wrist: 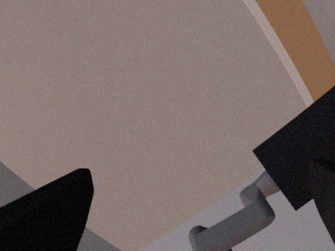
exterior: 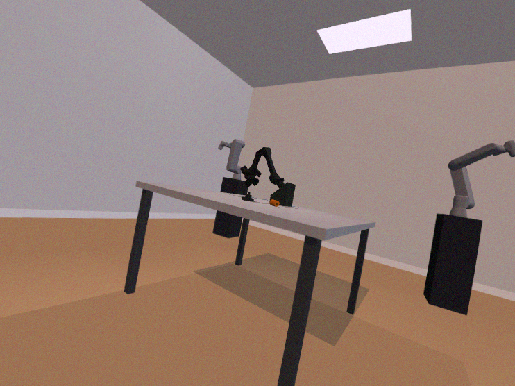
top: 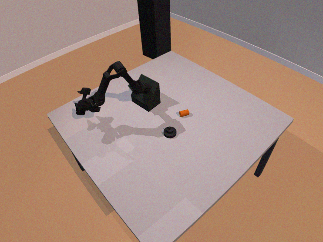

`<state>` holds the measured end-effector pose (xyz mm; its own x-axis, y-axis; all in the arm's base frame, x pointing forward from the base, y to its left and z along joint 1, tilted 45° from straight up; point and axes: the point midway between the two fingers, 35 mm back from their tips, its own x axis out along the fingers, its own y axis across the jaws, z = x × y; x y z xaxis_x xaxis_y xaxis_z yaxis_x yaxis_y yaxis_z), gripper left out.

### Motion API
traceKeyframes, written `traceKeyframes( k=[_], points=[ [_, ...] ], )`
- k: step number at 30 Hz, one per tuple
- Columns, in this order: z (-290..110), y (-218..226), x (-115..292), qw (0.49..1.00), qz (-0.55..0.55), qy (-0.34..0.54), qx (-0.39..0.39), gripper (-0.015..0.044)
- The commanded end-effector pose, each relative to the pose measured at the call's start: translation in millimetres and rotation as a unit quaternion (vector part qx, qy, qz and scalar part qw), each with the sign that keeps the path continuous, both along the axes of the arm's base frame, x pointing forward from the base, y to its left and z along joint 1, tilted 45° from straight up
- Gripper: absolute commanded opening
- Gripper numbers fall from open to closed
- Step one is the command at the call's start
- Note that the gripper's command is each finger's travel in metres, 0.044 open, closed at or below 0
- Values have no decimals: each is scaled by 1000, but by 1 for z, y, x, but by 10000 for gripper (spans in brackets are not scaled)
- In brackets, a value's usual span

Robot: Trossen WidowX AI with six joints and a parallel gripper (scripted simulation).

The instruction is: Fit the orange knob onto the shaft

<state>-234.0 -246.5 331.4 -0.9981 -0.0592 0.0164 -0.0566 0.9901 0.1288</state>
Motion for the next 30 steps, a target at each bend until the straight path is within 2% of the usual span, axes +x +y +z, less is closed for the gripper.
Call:
traceKeyframes(
  k=[1,6,12,17,23,30],
  points=[
    [0,-1,1,1000,2,0,0,426],
    [-1,-31,38,997,74,0,12,440],
    [-2,-75,127,975,223,5,28,440],
    [-2,-92,209,940,341,7,24,440],
    [-2,-85,310,879,476,9,19,440],
    [-3,-39,419,784,620,10,15,440]
  ],
)
